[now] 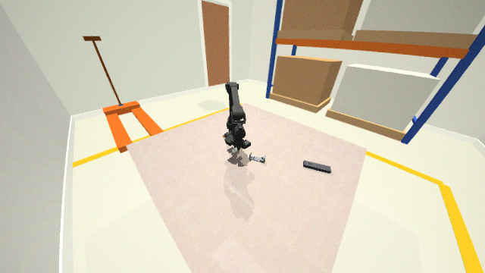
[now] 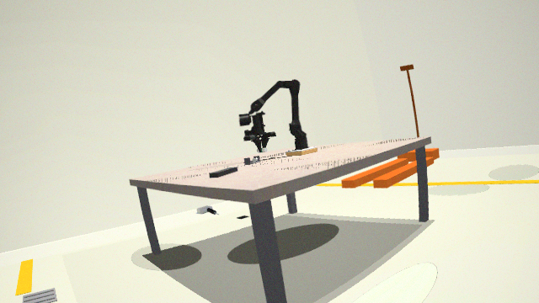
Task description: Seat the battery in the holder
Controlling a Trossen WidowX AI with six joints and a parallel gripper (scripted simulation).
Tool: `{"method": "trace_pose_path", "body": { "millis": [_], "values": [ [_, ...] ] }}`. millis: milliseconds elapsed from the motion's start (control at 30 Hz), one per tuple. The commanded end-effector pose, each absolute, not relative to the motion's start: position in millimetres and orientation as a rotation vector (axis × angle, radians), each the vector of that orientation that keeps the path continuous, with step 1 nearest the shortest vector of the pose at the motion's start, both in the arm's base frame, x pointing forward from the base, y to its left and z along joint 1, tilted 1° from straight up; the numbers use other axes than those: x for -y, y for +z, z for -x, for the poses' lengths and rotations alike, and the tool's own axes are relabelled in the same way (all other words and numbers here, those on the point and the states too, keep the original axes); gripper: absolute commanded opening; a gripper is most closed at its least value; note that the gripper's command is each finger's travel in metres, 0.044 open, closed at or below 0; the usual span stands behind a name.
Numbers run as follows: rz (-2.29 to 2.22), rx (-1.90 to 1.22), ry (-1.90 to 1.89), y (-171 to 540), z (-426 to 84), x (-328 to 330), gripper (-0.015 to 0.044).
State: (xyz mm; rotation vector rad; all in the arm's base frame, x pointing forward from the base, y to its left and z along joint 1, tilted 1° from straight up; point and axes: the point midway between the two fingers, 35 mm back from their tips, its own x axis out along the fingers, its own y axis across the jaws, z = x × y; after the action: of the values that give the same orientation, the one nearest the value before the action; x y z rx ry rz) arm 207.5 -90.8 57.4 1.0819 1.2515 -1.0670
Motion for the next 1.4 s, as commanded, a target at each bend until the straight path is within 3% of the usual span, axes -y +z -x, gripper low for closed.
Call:
{"method": "trace_pose_path", "body": {
  "millis": [0,533,1100,1367],
  "values": [
    [-1.086,-1.254,-1.068,67,-206,90,0.0082],
    [-0.389,-1.493,-0.386,85,-263,58,0.0082],
    [0.431,-1.49,0.415,98,-317,4,0.0082],
    [0.46,-1.485,0.444,98,-319,2,0.0082]
  ]
}}
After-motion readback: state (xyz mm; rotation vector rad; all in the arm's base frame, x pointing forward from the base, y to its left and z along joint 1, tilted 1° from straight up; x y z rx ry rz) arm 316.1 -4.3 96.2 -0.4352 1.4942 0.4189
